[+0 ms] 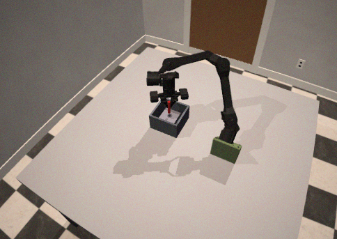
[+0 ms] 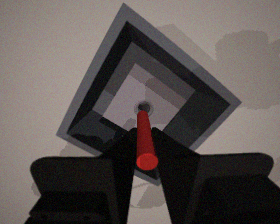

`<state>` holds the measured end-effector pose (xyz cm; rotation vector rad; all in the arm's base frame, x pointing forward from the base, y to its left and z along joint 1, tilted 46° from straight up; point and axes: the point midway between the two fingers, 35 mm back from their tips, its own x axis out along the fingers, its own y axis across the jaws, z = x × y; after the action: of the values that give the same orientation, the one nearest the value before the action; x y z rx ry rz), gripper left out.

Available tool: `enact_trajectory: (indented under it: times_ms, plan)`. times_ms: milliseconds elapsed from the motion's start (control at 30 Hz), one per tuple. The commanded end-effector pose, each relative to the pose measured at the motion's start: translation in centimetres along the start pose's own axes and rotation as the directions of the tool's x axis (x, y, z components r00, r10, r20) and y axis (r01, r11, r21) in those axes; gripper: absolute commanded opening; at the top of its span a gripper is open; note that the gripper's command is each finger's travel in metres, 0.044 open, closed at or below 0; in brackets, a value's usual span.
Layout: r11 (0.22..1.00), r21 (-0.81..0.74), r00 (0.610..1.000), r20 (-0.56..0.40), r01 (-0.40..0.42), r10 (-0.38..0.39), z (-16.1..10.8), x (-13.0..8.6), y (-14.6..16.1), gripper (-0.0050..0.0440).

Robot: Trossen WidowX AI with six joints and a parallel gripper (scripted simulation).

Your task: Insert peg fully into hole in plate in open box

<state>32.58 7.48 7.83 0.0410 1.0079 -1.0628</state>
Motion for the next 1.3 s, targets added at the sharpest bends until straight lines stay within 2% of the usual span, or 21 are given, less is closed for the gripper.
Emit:
enact_trajectory:
  times_ms: [0, 367, 900, 1267]
  plan:
    - [1.000, -0.003, 1.000, 0.001, 0.006, -0.006, 0.1, 1.0, -0.3, 0.0000]
    - [1.000, -0.003, 1.000, 0.001, 0.006, -0.006, 0.1, 1.1, -0.3, 0.0000]
    - [1.000, -0.003, 1.000, 0.001, 0.006, -0.006, 0.1, 2.9, -0.3, 0.0000]
    - [1.000, -0.003, 1.000, 0.001, 0.006, -0.006, 0.1, 3.2, -0.3, 0.0000]
